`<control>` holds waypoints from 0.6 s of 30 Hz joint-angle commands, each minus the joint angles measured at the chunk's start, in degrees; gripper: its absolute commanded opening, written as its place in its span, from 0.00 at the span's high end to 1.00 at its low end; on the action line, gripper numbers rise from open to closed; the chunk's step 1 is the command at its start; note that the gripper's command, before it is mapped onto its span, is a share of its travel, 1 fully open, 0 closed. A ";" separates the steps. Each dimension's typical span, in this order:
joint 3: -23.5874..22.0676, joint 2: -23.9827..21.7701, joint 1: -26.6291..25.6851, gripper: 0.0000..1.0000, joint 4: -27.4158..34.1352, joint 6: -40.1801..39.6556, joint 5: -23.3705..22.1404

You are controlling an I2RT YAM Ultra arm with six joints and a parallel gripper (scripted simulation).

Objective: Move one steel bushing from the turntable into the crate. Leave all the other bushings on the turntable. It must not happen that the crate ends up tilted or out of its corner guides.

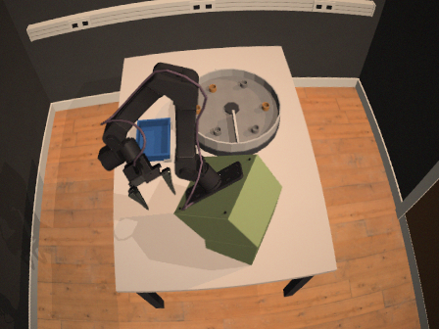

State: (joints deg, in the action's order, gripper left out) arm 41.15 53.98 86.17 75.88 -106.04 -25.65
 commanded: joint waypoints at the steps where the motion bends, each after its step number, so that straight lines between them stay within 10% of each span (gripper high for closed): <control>1: 0.38 -0.34 0.14 0.00 0.28 -0.12 -0.88; 18: 0.12 -0.08 -0.01 0.00 0.06 0.03 -0.04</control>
State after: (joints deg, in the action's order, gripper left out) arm 41.15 53.98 86.17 75.88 -106.04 -25.61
